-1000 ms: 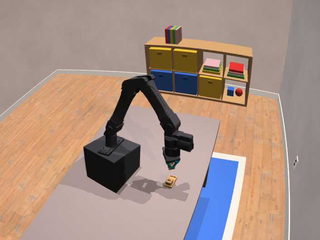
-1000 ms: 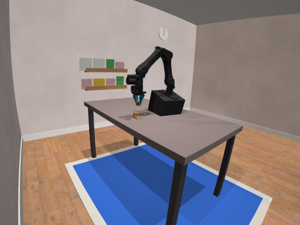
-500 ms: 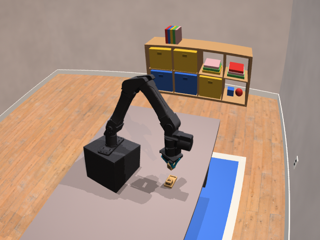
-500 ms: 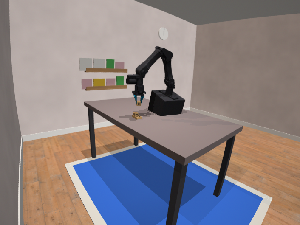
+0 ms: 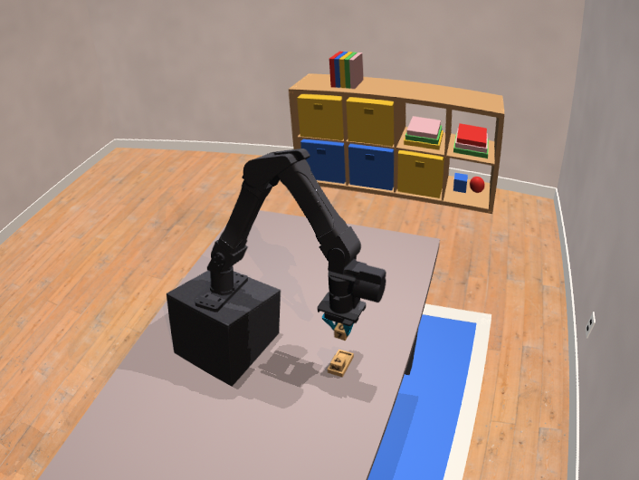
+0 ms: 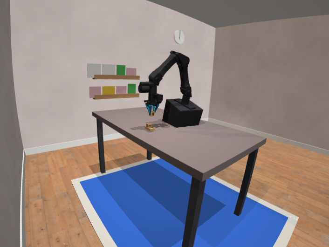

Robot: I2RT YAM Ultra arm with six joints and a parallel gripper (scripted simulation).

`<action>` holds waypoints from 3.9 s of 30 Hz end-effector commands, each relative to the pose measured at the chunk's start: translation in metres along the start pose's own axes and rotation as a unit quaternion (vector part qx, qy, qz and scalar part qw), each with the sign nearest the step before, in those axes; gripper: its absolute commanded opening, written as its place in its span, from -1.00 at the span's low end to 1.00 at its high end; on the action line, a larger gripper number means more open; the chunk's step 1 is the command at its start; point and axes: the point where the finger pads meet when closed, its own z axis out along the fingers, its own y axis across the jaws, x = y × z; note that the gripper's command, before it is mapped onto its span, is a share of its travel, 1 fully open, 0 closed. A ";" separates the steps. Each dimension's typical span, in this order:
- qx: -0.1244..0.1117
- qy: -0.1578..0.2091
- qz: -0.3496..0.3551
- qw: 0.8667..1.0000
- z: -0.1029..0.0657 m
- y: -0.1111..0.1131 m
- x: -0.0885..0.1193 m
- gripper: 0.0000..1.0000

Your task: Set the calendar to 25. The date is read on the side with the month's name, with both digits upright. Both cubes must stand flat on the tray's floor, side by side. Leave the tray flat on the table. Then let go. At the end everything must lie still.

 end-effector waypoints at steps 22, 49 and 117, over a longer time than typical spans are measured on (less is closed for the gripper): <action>0.008 -0.001 -0.021 1.000 0.000 -0.003 -0.001 -0.45; 0.008 -0.001 -0.021 1.000 0.059 -0.004 0.000 -0.45; 0.008 -0.001 -0.021 1.000 0.073 -0.004 0.000 -0.45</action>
